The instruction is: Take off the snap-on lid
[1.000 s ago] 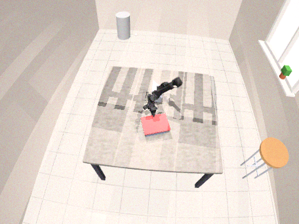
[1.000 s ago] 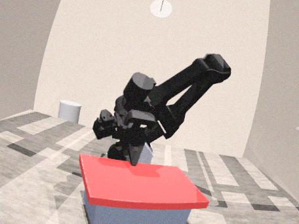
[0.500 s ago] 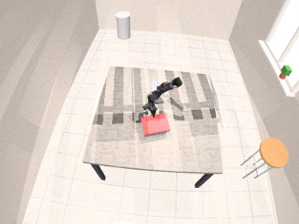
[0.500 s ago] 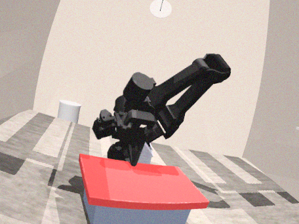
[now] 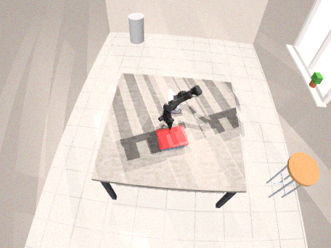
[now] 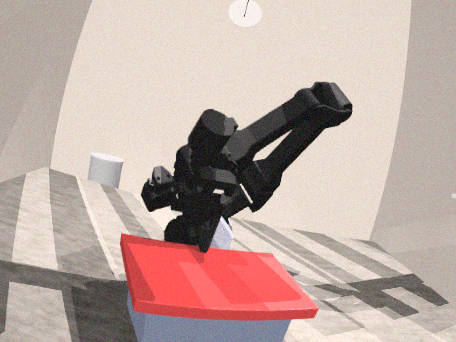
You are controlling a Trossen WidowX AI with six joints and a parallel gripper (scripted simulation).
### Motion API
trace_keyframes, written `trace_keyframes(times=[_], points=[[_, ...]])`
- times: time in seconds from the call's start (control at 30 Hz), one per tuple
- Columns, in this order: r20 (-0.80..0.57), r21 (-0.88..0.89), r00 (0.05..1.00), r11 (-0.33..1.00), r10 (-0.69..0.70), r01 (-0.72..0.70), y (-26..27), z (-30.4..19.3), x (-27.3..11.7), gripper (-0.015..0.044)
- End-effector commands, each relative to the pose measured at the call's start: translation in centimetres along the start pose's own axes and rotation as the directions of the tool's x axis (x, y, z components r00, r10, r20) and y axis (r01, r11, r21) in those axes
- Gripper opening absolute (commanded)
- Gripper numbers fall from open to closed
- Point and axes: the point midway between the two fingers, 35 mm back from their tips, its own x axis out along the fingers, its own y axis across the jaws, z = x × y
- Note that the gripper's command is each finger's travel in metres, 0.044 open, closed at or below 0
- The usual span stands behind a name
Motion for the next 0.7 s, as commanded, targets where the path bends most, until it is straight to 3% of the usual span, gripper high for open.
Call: trace_keyframes(times=[0.0, 0.67], points=[[0.004, -0.006, 1.000, 1.000, 0.005, -0.005, 0.7, 0.0, -0.5, 0.0000], [0.004, -0.006, 1.000, 1.000, 0.005, -0.005, 3.0, 0.0, -1.7, 0.0000]])
